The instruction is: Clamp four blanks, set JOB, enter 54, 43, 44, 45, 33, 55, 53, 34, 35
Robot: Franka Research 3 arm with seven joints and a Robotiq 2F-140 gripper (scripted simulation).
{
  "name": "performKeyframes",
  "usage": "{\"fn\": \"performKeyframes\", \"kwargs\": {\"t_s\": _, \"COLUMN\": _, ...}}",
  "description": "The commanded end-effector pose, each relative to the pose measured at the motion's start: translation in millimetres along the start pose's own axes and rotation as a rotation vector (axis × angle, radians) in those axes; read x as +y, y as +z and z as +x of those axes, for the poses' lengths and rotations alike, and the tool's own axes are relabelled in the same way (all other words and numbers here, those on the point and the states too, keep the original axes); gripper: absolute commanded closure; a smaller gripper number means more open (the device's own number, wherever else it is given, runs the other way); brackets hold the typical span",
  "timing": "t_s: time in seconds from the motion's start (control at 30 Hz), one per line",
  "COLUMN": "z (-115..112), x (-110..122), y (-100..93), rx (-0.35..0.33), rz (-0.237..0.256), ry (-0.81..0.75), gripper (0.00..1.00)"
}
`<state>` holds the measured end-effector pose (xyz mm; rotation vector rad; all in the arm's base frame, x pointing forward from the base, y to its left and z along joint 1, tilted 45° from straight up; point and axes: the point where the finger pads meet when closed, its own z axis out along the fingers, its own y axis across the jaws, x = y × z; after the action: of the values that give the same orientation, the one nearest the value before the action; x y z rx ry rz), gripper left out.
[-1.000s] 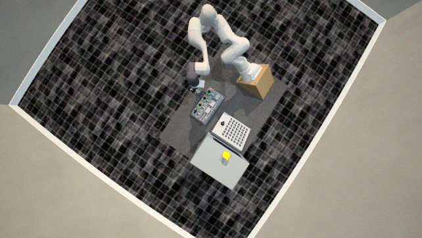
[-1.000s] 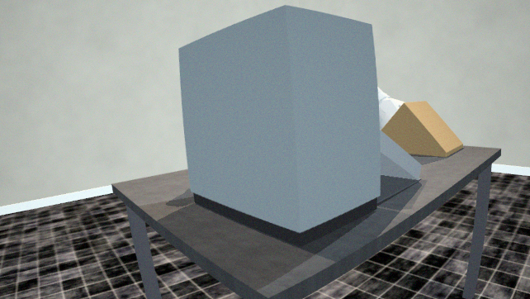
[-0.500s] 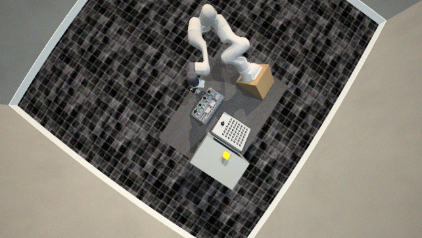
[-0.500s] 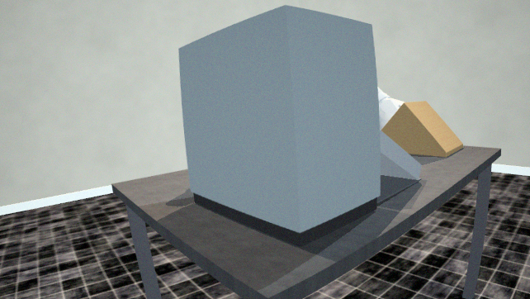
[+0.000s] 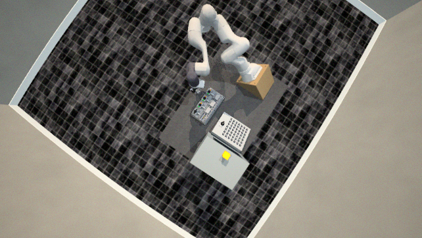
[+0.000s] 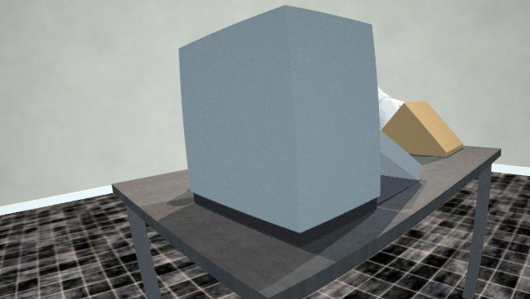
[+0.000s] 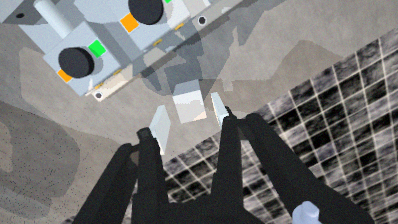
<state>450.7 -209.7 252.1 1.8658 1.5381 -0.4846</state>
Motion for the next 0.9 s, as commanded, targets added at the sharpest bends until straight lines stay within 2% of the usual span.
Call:
{"fn": "performKeyframes", "kwargs": {"t_s": 0.0, "z": 1, "x": 2, "y": 1.1, "rx": 0.001, "rz": -0.005, "ry": 0.002, "gripper": 0.6}}
{"fn": "performKeyframes", "kwargs": {"t_s": 0.87, "z": 1, "x": 2, "y": 11.3, "rx": 0.001, "rz": -0.005, "ry": 0.002, "gripper": 0.6}}
